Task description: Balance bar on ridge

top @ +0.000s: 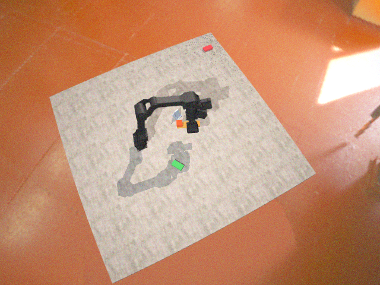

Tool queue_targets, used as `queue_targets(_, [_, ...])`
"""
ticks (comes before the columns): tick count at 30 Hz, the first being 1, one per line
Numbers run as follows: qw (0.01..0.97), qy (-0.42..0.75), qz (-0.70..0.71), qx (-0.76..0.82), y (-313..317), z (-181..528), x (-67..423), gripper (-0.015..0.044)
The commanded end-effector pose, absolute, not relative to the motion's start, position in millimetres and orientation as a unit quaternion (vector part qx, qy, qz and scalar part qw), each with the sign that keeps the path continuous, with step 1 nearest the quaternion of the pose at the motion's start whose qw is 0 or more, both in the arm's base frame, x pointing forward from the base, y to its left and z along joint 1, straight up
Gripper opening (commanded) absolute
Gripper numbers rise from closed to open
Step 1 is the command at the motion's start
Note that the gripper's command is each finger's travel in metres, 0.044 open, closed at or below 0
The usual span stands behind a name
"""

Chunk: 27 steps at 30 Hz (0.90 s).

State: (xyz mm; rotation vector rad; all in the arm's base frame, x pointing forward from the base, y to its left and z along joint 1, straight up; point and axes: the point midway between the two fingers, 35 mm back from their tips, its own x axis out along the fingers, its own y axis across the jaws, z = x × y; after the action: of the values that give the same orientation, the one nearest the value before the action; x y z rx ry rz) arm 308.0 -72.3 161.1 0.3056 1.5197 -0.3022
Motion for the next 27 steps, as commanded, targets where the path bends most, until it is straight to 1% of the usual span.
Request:
queue_targets(1, [0.699, 0.676, -0.165, 0.166, -58, 163, 312, 0.0000])
queue_targets(15, [0.663, 0.642, -0.269, 0.277, -4, 164, 318, 0.0000])
queue_targets(27, [0.615, 0.597, -0.357, 0.371, 41, 164, 311, 0.0000])
